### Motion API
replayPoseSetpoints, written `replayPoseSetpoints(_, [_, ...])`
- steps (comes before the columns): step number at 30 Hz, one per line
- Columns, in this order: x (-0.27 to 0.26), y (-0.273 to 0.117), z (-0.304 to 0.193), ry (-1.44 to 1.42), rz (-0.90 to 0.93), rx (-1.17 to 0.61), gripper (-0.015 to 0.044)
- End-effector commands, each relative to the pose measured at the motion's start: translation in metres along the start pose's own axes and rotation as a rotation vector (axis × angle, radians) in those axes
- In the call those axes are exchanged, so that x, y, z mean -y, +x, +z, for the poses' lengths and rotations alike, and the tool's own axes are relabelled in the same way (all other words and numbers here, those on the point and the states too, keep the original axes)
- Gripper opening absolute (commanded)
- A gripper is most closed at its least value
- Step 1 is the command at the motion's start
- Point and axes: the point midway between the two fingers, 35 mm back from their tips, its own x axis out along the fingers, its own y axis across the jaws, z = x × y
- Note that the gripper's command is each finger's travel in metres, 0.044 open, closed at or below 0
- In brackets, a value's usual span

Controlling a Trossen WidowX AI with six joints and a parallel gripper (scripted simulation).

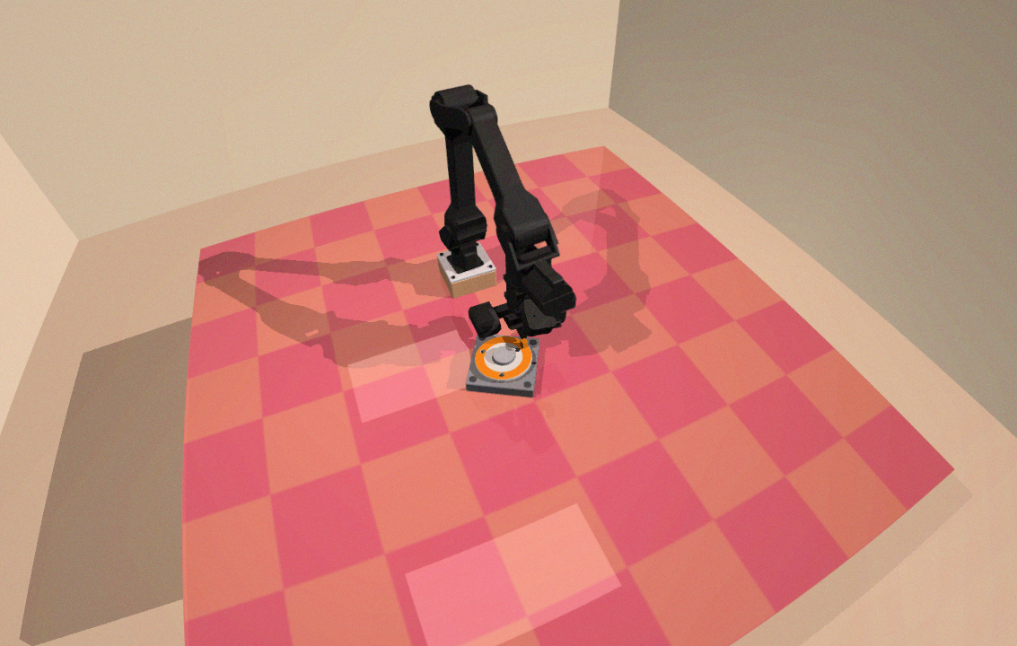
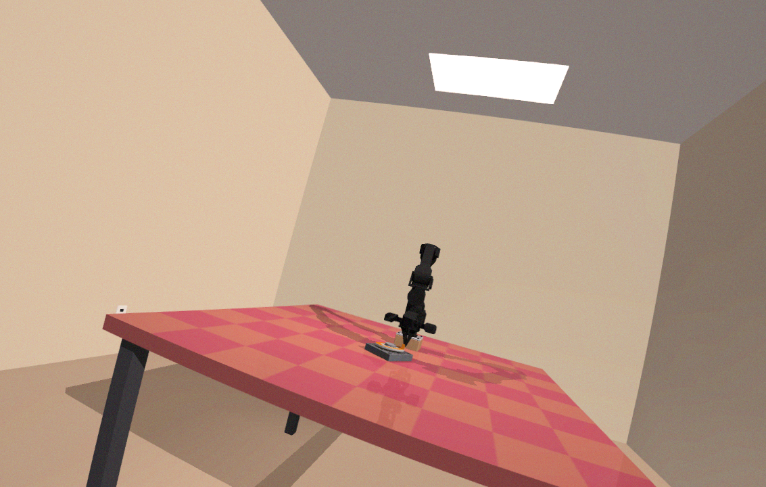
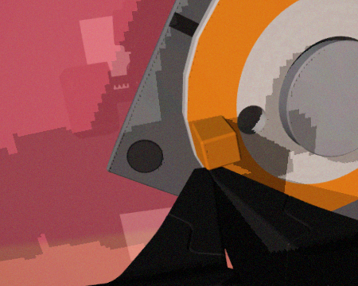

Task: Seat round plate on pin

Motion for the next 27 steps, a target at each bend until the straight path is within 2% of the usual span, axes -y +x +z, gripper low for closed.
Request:
replayPoseSetpoints(1, [-0.002, 0.0, 0.006, 0.002, -0.002, -0.001, 0.0])
replayPoseSetpoints(27, [-0.003, -0.001, 0.031, 0.002, -0.002, 0.001, 0.0])
